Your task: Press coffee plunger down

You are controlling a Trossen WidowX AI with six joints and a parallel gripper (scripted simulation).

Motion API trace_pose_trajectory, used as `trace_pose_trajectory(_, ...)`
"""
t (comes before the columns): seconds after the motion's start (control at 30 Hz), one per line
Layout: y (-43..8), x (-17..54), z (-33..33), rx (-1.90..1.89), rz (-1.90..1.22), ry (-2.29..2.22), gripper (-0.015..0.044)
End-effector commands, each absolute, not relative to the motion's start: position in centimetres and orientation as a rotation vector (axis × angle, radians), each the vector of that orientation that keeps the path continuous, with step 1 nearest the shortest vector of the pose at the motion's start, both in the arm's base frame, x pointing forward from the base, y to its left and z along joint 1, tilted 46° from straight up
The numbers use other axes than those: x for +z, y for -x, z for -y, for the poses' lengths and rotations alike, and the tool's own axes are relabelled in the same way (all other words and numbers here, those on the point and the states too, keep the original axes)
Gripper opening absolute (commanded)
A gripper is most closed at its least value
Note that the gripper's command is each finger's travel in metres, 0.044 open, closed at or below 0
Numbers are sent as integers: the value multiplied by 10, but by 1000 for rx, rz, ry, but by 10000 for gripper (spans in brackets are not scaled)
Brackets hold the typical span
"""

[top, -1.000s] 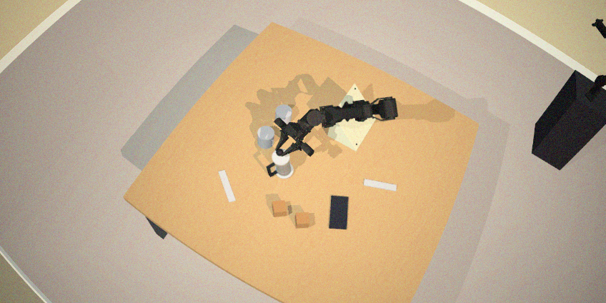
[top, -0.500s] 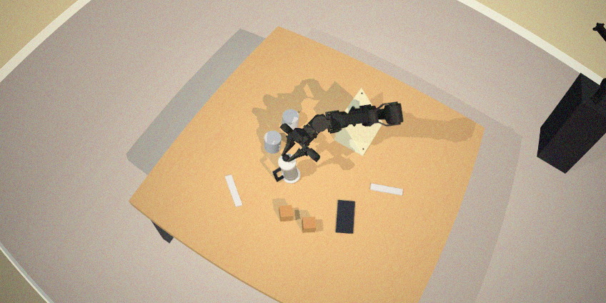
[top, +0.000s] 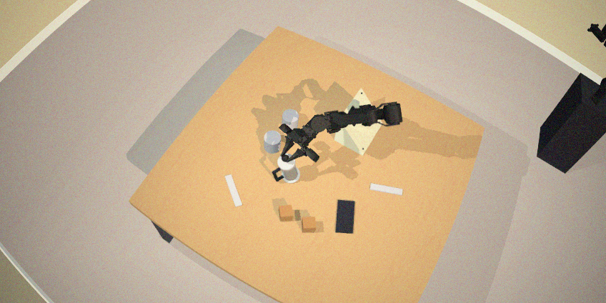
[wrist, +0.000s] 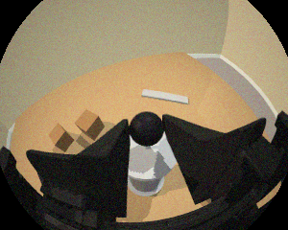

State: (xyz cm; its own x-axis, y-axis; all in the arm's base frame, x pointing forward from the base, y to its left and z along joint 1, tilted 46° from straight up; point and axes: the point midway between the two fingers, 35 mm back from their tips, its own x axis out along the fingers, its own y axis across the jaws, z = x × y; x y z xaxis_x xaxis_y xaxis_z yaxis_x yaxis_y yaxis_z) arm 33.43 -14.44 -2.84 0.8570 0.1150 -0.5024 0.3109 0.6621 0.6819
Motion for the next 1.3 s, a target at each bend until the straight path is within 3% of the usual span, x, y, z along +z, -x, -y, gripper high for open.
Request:
trace_pose_trajectory(0.0,-335,-31,142,-113,-559,-859,114)
trace_pose_trajectory(0.4,-335,-29,145,-117,-546,-851,114)
trace_pose_trajectory(0.83,-335,-29,145,-117,-546,-851,440)
trace_pose_trajectory(1.27,-297,38,184,-113,-561,-856,440)
